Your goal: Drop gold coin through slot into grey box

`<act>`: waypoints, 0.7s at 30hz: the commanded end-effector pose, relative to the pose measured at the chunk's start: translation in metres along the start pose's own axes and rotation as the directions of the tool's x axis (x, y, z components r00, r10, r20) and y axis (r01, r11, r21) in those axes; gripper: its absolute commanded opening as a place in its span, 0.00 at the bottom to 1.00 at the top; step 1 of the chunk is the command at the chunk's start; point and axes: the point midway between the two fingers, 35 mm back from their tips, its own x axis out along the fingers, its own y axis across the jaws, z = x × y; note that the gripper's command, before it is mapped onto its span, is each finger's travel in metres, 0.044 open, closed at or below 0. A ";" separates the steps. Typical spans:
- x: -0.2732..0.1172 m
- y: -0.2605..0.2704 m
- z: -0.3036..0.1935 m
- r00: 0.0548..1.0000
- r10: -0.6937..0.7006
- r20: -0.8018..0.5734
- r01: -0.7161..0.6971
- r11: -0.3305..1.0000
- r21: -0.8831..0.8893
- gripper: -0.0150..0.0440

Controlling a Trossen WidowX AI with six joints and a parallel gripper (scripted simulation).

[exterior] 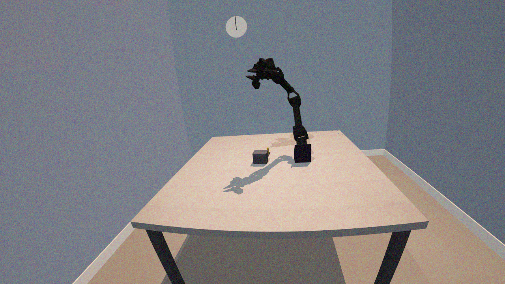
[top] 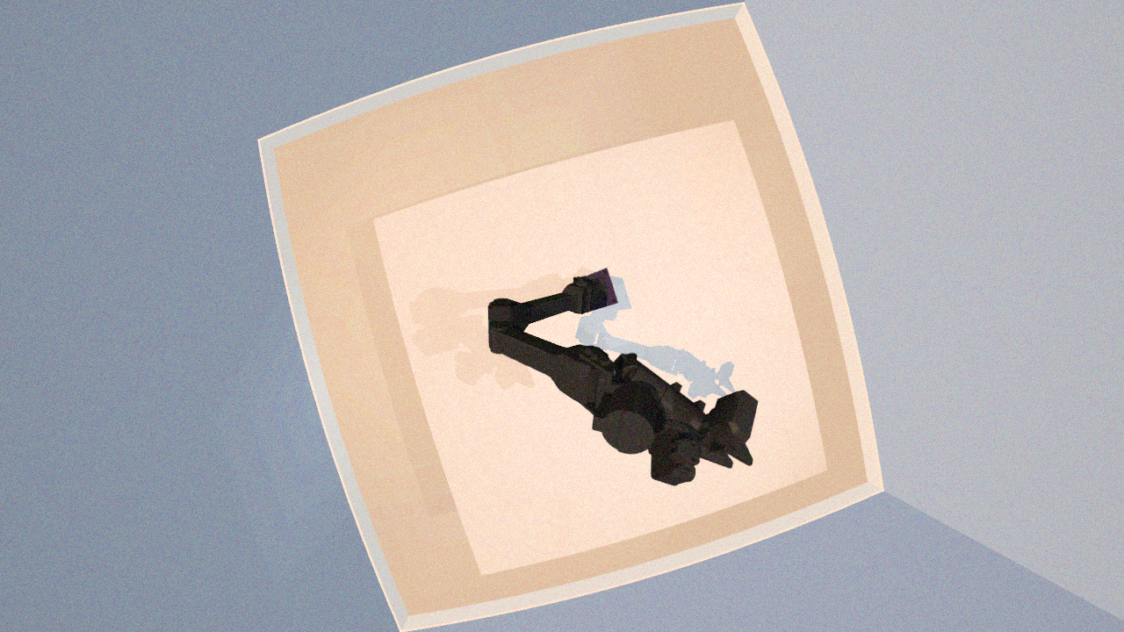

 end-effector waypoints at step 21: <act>-0.093 -0.351 -0.117 0.278 -0.835 -0.475 -0.304 0.393 -0.868 0.53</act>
